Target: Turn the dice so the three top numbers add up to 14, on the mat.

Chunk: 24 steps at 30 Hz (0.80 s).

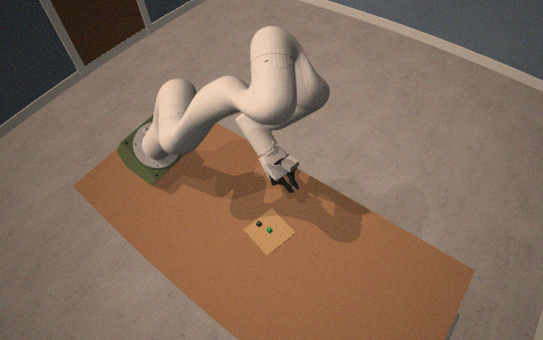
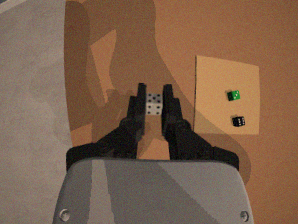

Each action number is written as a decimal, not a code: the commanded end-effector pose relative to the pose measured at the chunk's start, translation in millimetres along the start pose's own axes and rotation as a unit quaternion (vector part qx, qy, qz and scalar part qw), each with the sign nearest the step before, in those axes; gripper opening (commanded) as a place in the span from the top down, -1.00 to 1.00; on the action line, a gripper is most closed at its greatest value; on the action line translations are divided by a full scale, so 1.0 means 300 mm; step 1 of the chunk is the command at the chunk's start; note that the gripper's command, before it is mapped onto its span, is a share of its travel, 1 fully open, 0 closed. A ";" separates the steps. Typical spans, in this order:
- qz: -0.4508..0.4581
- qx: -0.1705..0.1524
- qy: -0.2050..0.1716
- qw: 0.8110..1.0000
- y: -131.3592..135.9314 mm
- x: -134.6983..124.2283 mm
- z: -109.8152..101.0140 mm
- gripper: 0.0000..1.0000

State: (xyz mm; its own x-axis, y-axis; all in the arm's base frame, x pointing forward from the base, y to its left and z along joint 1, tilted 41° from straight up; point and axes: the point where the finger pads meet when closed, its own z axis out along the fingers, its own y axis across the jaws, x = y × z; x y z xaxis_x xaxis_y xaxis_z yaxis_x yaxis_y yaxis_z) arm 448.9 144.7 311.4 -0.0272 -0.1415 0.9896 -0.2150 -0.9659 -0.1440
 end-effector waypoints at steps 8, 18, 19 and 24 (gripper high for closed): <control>0.000 0.000 0.000 1.000 0.000 -0.037 0.030 0.78; 0.000 0.000 0.000 1.000 -0.001 -0.134 0.111 0.78; 0.000 0.000 0.000 1.000 -0.001 -0.143 0.119 0.78; 0.000 0.000 0.000 1.000 -0.001 -0.168 0.140 0.78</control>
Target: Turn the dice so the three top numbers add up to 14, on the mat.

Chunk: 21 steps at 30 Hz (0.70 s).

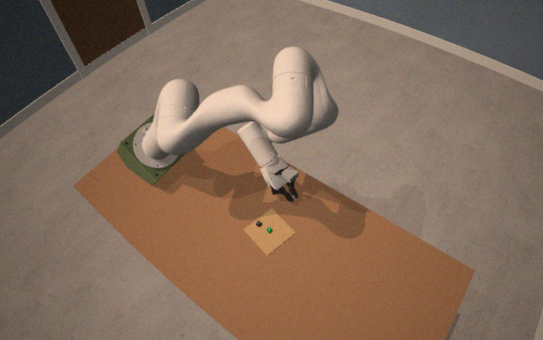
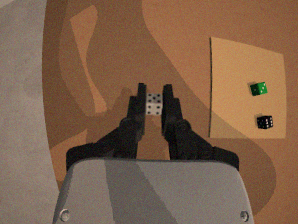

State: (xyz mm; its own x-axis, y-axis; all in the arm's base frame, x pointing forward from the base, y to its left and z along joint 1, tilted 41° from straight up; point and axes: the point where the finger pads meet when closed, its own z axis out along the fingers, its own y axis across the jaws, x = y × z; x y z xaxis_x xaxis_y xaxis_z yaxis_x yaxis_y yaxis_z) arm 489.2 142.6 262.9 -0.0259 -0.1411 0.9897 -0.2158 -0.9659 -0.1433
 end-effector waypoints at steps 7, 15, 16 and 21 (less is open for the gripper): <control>0.000 0.000 0.001 1.000 -0.002 -0.032 0.030 0.78; 0.000 0.000 0.001 1.000 -0.002 -0.034 0.030 0.78; 0.000 0.000 0.001 1.000 -0.002 -0.034 0.030 0.78; 0.000 0.000 0.001 1.000 -0.002 -0.034 0.030 0.78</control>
